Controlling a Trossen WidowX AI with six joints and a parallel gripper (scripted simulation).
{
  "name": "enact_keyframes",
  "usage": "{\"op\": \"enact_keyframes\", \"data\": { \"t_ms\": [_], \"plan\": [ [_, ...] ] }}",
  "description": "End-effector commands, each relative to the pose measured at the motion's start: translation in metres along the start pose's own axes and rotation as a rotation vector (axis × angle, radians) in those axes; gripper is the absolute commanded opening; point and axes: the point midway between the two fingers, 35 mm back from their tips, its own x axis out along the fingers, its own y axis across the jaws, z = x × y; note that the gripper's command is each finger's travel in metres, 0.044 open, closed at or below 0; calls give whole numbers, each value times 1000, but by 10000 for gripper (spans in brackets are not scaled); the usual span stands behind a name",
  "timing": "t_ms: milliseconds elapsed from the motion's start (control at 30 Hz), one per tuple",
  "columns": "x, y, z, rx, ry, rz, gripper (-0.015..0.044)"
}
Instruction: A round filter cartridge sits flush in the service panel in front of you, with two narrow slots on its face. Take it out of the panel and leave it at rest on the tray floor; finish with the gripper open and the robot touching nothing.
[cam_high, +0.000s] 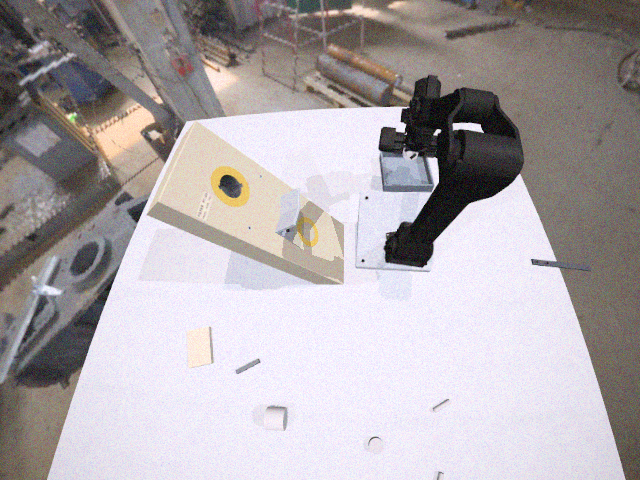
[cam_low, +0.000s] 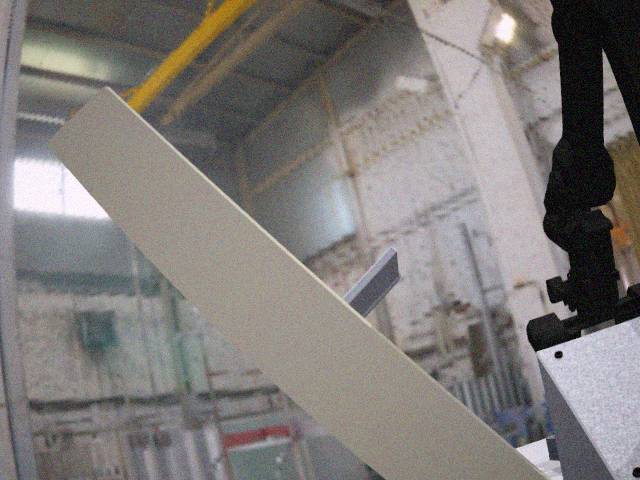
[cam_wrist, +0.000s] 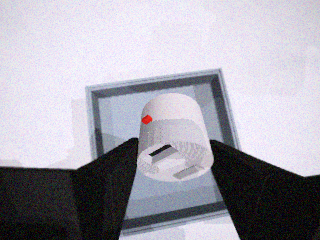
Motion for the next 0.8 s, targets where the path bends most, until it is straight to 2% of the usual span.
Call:
{"op": "enact_keyframes", "data": {
  "t_ms": [0, 133, 300, 767],
  "plan": [
    [20, -1, -13, 1, 1, -5, 0],
    [36, -1, -25, 1, 1, -5, 0],
    [39, -1, -27, 1, 1, -5, 0],
    [35, 0, -26, 5, 13, -1, 368]
  ]
}}
